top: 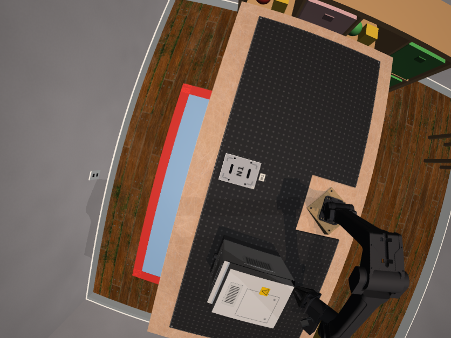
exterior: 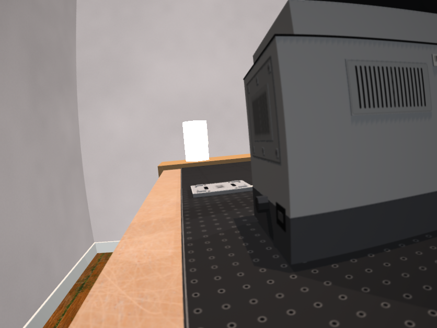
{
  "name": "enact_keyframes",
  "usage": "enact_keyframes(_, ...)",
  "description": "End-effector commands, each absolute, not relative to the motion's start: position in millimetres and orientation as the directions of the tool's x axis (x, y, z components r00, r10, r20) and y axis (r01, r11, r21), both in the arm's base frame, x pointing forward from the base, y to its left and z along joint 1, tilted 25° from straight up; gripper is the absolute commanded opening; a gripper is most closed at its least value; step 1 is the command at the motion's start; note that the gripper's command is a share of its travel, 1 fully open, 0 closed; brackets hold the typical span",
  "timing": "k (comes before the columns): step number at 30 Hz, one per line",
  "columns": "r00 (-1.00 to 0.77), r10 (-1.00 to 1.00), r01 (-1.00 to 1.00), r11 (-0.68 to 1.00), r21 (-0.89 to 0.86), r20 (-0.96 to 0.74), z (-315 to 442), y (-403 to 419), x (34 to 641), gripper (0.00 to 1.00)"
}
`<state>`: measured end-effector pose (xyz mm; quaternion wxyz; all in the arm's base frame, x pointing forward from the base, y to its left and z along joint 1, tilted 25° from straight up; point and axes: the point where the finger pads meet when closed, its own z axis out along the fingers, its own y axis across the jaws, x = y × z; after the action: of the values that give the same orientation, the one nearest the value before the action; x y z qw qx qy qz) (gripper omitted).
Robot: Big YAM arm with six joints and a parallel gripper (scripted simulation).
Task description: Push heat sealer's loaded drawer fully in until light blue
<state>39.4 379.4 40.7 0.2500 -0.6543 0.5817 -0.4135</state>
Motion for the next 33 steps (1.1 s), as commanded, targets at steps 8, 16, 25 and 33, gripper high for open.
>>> enact_keyframes(8, -0.011, -0.985, -0.565, -0.138, -0.814, 0.174, 67.2, 404.4, 12.4, 0.30)
enact_keyframes(16, -0.011, -0.984, -0.565, -0.140, -0.813, 0.177, 71.5, 405.3, 3.8, 0.30)
enact_keyframes(25, -0.022, -0.985, -0.566, -0.129, -0.814, 0.172, 71.4, 406.2, 8.8, 0.30)
enact_keyframes(33, -0.022, -0.985, -0.566, -0.130, -0.814, 0.172, 71.4, 406.2, 8.7, 0.30)
